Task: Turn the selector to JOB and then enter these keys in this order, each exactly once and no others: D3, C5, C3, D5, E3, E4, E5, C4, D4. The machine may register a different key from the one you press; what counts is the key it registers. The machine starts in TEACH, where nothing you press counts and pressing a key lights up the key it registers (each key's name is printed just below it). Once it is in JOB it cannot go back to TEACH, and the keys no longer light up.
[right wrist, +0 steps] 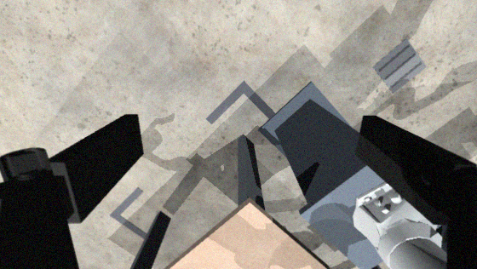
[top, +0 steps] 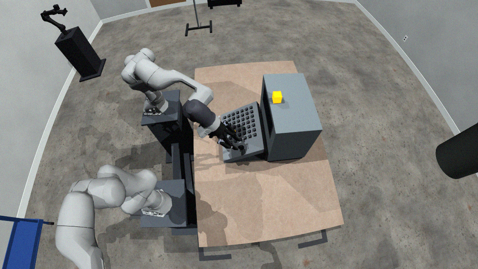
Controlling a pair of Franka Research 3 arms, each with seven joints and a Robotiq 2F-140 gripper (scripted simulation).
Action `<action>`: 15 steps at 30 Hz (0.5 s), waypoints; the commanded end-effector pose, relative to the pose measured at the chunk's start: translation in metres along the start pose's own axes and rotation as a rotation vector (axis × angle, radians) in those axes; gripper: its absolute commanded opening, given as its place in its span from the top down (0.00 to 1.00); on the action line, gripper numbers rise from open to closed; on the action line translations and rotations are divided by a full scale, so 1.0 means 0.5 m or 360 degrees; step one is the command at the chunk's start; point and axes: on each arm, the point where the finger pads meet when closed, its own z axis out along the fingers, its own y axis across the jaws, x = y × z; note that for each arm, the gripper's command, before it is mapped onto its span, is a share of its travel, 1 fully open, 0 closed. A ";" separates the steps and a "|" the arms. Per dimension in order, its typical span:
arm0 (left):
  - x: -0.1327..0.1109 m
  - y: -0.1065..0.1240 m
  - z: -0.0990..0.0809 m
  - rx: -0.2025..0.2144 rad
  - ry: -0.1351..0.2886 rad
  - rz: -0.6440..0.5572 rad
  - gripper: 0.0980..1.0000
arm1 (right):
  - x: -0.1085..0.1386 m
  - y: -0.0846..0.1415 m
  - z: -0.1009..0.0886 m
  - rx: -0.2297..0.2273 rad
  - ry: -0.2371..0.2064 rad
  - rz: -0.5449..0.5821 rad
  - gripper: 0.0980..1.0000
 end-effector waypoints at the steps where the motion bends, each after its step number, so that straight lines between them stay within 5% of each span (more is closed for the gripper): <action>1: 0.005 0.003 0.002 -0.0087 -0.0009 -0.0436 0.67 | 0.001 -0.002 0.000 0.0003 0.0000 -0.0006 0.00; 15: 0.005 0.003 0.002 -0.0104 -0.0010 -0.0517 0.67 | 0.001 -0.002 0.000 0.0003 0.0000 -0.0006 0.00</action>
